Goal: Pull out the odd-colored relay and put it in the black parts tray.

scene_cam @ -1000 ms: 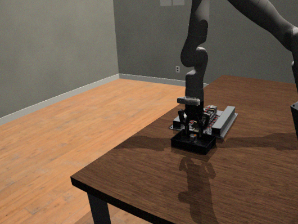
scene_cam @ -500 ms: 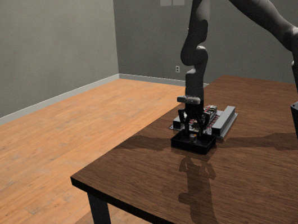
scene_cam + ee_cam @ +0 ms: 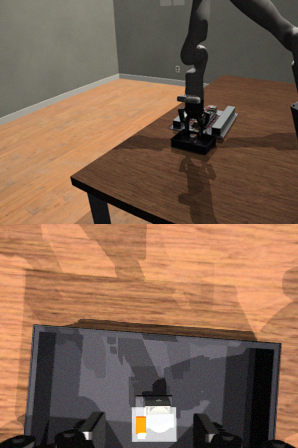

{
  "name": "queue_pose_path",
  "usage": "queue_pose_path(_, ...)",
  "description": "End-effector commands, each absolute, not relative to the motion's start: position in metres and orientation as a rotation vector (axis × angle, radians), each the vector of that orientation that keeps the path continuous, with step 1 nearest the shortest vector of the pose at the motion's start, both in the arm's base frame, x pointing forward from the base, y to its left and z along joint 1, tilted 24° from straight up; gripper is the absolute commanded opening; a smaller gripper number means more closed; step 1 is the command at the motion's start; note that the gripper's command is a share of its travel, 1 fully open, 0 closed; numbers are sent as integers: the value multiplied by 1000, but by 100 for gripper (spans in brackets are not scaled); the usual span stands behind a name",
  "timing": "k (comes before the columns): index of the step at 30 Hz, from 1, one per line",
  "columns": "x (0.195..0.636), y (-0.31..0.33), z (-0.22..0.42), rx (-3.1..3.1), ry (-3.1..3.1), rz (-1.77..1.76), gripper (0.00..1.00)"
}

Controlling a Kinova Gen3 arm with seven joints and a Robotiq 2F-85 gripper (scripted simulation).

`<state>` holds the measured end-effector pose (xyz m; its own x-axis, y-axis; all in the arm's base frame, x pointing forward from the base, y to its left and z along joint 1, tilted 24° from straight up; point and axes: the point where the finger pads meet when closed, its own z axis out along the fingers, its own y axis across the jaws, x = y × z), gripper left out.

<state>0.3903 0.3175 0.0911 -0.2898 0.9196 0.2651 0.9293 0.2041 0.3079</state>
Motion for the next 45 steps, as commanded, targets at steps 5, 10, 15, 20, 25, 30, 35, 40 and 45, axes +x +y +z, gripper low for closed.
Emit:
queue_pose_path(5,391,317,92,-1858,-2419,-649,61)
queue_pose_path(10,391,317,93,-1858,-2419,-649,61)
queue_pose_path(15,390,317,93,-1858,-2419,-649,61)
queue_pose_path(20,390,317,93,-1858,-2419,-649,61)
queue_pose_path(25,388,314,101,-1858,-2419,-649,61)
queue_pose_path(30,383,306,124,-1858,-2419,-649,61)
queue_pose_path(35,379,300,140,-1858,-2419,-649,61)
queue_pose_path(40,374,293,160,-1858,-2419,-649,61)
queue_pose_path(45,372,290,166,-1858,-2419,-649,61)
